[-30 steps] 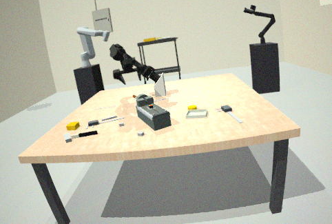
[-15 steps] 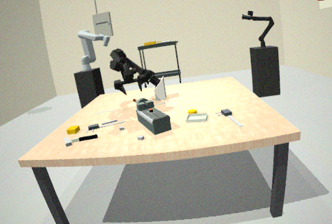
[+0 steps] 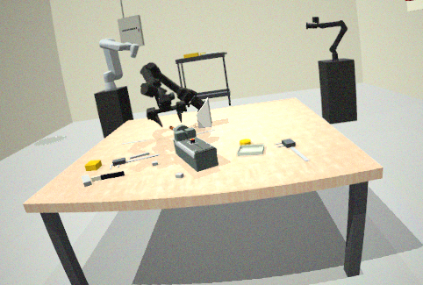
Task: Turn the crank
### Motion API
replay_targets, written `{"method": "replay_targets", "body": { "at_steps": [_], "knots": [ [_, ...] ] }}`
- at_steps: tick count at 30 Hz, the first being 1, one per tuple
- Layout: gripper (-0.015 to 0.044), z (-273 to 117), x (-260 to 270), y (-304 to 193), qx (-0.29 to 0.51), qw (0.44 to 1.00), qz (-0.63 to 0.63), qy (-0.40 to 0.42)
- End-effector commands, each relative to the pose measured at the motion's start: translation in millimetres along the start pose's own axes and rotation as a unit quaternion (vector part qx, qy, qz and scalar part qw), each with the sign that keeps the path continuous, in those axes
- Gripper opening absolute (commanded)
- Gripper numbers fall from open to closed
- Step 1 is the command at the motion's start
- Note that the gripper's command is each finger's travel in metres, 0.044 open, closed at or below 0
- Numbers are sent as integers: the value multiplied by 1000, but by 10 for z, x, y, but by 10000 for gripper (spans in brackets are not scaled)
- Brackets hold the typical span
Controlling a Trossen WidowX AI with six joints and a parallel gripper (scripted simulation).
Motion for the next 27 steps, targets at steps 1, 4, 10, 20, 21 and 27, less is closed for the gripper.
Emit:
{"method": "replay_targets", "body": {
  "at_steps": [1, 4, 10, 20, 21, 27],
  "knots": [
    [440, 63, 22, -43, -2, 1000, -4, 3],
    [440, 99, 26, -77, -2, 1000, -4, 3],
    [440, 167, 37, -145, -2, 1000, -4, 3],
    [440, 276, 58, -264, -1, 1000, -4, 3],
    [440, 286, 60, -276, -1, 1000, -4, 2],
    [440, 332, 71, -330, -1, 1000, -4, 2]
  ]
}}
Point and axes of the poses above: the point midway between the two fingers, 35 mm back from their tips, its own z axis out along the fingers, its own x axis across the jaws, y = z × x, the point moved 6 cm from there along -z, back along the fingers, and after that the axes turned 9 degrees about -z, right-handed, at the moved point
